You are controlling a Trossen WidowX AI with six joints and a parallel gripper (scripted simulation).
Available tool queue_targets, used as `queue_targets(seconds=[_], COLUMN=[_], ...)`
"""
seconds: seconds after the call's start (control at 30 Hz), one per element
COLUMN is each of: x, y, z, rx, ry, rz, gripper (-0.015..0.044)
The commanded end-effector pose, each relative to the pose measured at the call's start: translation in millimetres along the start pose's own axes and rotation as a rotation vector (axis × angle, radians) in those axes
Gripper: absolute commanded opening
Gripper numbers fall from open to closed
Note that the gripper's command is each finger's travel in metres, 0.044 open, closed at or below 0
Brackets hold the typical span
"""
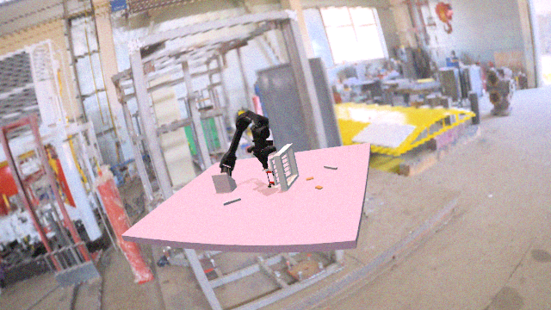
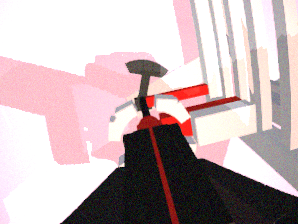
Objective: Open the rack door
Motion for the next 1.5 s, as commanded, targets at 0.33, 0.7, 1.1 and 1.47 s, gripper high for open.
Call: queue_targets(seconds=[0.33,0.7,1.1,1.47], x=[-4.0,-13.2,-28.6,-44.7], y=[37.8,64.1,89.9,108.1], z=[0.0,0.2,0.3,0.2], rx=[0.004,0.002,0.0,-0.002], ry=[-0.005,-0.006,-0.006,-0.006], rz=[0.291,0.48,0.682,0.845], gripper=[0.0028,0.0028,0.0028,0.0028])
Point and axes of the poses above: the point midway between the two fingers, 35 mm back from their tips, its own z axis out along the fingers, its own y axis across the jaws, x = y × z, the point moved 7 cm from there along -z, back along the fingers, and after that the axes turned 13 degrees about z, right-handed, at the moved point
